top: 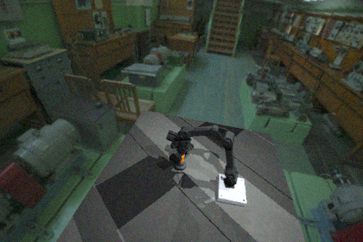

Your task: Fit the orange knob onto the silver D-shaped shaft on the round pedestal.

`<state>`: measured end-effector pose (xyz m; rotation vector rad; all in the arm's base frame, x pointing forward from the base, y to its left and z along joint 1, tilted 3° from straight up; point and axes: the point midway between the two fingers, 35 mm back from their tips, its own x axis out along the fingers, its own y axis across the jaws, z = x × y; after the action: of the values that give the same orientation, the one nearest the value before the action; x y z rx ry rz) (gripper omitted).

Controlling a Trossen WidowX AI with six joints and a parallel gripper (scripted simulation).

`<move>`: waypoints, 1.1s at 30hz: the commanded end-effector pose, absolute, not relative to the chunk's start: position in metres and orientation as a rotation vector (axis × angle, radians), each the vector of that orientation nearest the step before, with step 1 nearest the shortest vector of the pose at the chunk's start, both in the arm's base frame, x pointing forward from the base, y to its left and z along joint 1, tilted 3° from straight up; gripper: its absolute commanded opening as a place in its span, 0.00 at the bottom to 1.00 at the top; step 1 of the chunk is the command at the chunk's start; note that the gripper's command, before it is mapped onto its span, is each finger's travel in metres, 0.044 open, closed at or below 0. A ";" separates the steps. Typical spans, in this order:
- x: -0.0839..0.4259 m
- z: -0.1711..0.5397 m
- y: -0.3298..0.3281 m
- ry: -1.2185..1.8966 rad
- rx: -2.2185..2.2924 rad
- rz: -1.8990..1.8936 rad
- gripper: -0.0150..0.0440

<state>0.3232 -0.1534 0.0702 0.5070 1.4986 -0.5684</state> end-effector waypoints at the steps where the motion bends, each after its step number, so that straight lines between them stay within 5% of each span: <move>1: 0.324 0.072 -0.154 1.511 0.451 -0.514 0.25; 33: 0.324 0.072 -0.154 1.534 0.348 -0.411 0.25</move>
<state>0.3229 -0.1534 0.0695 0.3572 1.5361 -0.4184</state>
